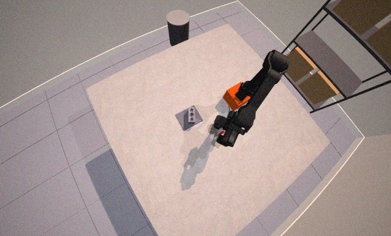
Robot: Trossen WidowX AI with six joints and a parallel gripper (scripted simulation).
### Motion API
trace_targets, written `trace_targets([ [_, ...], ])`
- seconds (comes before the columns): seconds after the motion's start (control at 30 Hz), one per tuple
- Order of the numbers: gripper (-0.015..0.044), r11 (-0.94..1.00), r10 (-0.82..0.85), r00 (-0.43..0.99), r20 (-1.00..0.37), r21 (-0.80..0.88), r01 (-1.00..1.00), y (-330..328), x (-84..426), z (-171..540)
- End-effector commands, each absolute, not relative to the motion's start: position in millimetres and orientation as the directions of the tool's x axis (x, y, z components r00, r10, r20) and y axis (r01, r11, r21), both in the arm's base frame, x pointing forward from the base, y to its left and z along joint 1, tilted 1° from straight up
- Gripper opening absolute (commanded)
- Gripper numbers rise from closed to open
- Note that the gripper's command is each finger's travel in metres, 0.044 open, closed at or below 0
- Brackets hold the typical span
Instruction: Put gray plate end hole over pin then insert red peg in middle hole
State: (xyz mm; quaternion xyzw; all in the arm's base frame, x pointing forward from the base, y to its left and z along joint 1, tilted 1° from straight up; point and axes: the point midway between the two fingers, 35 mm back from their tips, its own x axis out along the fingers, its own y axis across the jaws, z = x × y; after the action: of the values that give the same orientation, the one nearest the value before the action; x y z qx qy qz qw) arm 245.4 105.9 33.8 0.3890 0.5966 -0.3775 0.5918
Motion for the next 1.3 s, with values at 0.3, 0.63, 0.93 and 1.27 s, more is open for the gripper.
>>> trace_targets([
  [0.3,0.0440,0.406,0.023,0.004,-1.000,0.013,0.914,107.0,246.5,14.0],
  [0.63,0.0440,0.406,0.023,0.004,-1.000,0.012,0.914,107.1,246.6,-2.5],
  [0.93,0.0440,0.406,0.022,0.003,-1.000,0.012,0.914,106.9,245.7,-17.2],
  [1.27,0.0335,0.406,0.022,0.003,-1.000,0.012,0.914,106.6,245.0,-24.3],
])
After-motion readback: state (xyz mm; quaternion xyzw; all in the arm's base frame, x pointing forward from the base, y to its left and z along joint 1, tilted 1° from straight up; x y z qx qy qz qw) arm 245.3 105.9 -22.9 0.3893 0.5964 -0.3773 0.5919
